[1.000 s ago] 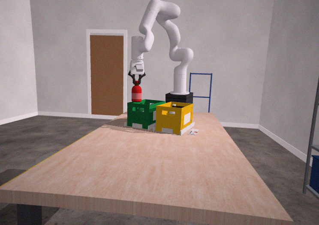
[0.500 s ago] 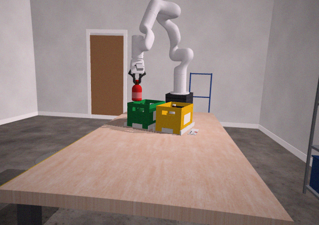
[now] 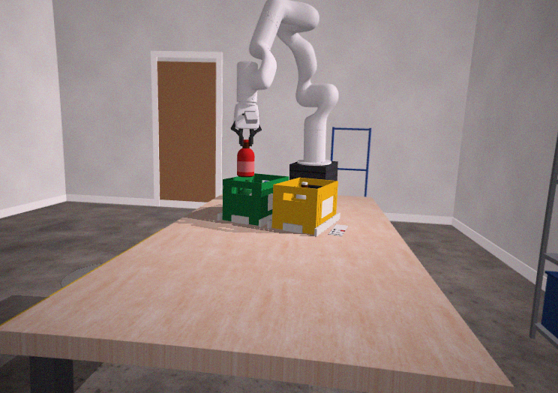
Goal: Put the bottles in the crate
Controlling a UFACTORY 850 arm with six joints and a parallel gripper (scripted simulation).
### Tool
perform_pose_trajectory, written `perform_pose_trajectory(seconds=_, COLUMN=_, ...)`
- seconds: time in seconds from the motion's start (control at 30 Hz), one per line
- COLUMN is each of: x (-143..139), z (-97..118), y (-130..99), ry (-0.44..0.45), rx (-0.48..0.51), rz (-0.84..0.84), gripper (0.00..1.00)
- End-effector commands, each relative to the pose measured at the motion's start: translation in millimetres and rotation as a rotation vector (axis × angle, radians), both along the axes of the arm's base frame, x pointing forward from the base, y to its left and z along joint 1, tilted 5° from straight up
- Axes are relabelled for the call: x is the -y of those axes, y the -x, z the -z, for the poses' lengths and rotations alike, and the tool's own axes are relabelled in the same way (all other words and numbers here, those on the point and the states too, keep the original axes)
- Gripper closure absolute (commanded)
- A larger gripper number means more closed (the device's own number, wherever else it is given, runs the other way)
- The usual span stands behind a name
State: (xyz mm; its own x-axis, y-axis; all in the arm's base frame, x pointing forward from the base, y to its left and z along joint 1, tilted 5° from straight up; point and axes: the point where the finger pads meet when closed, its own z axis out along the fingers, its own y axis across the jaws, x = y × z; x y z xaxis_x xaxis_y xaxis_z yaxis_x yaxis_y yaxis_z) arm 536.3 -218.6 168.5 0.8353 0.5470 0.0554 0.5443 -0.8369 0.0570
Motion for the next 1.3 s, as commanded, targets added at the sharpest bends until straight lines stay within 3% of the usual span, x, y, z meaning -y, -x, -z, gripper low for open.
perform_pose_trajectory(seconds=0.0, x=-7, z=-1, y=0, ry=0.001, rx=0.002, rz=0.0, gripper=1.0)
perform_pose_trajectory(seconds=1.27, x=-74, z=1, y=9, ry=0.001, rx=0.002, rz=0.0, gripper=1.0)
